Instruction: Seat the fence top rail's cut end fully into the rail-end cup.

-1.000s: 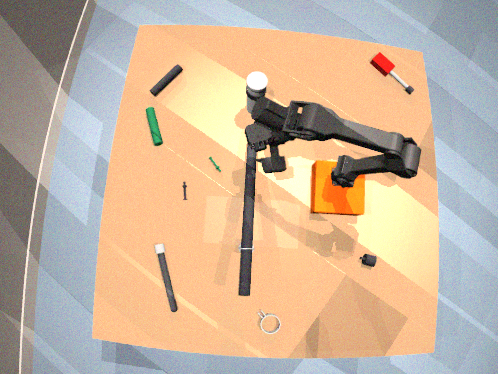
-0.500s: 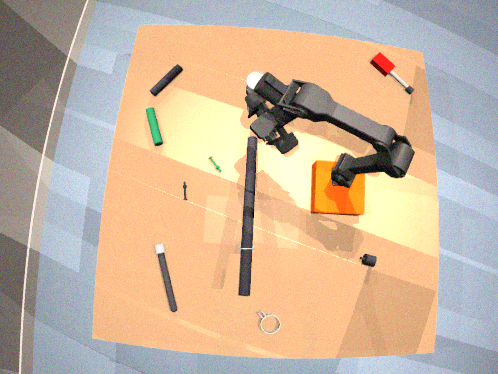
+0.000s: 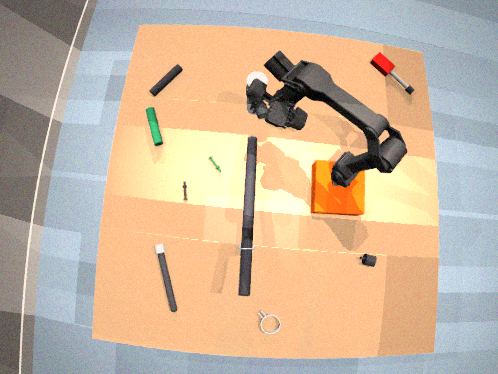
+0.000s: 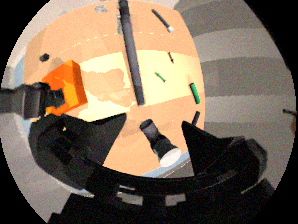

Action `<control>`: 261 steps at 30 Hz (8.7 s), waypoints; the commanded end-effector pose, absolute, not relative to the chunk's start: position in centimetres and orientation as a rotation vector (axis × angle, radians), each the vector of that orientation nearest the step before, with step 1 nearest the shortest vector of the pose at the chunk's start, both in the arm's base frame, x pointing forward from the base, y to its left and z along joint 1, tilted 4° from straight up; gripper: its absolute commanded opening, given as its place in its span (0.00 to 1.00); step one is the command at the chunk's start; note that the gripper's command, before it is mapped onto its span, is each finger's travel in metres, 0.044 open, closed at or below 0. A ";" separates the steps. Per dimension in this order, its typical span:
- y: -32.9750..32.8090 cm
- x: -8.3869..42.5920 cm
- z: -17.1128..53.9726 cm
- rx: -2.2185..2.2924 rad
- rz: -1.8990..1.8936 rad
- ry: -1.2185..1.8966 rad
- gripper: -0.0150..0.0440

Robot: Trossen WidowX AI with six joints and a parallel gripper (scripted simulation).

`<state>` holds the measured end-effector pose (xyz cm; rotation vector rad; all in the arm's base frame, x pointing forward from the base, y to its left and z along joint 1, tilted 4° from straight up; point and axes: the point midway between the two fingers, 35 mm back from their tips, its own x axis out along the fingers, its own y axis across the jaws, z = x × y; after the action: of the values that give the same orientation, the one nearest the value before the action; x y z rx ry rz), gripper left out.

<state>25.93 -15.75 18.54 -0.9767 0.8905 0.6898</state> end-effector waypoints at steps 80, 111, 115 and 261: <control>-19.4 27.7 8.2 -1.527 0.959 0.592 1.00; -19.2 28.4 8.2 -1.485 0.898 0.649 0.25; -19.2 28.7 8.2 -1.473 0.880 0.665 0.25; -3.1 30.7 14.8 -0.882 0.764 1.203 1.00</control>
<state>29.72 -3.41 18.36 -0.4001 1.1461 0.2944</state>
